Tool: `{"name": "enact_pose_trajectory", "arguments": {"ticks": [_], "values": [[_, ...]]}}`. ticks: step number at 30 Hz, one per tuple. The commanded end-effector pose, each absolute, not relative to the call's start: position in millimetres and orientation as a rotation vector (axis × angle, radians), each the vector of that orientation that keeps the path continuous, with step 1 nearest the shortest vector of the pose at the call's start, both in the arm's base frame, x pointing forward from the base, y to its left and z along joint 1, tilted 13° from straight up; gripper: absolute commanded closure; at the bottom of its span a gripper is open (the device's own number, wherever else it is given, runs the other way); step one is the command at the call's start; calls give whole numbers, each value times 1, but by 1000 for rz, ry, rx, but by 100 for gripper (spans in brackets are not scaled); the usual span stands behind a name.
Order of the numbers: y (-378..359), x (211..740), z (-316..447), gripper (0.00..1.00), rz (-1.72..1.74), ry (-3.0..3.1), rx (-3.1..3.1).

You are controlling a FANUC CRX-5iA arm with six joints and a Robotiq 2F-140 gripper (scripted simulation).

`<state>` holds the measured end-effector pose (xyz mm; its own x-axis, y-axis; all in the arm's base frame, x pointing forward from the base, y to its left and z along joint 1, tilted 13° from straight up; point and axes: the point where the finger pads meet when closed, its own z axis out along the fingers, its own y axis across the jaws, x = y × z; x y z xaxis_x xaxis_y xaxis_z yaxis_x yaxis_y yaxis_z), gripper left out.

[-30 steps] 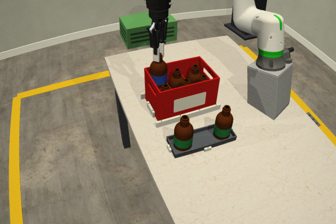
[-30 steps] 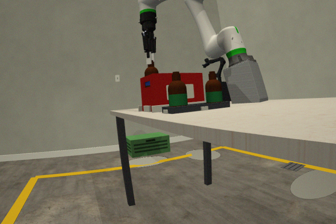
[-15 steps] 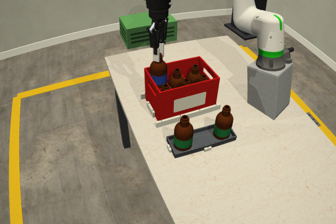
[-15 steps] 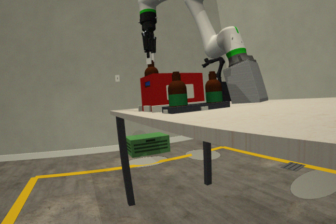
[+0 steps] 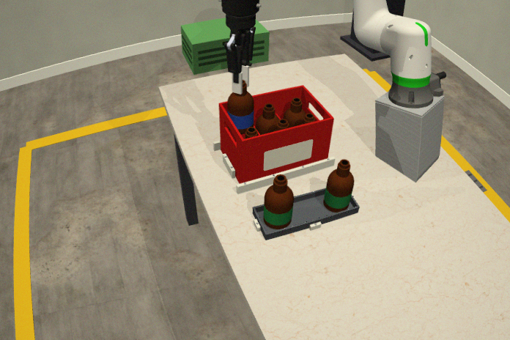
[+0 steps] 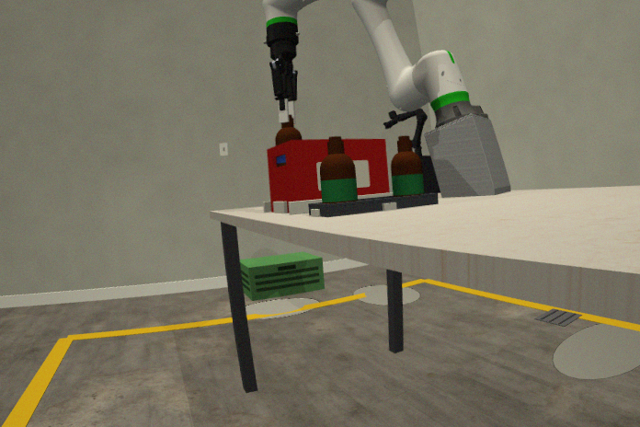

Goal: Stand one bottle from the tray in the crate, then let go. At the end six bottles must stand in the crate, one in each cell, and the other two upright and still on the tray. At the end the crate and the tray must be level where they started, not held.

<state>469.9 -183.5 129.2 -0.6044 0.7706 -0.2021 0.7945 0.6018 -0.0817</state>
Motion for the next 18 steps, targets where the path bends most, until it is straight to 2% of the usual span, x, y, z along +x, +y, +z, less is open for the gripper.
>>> {"name": "enact_pose_trajectory", "arguments": {"ticks": [1,18], "values": [[-183,470,129,100,-245,2678,1317],[-185,470,123,100,-245,2678,1317]]}}
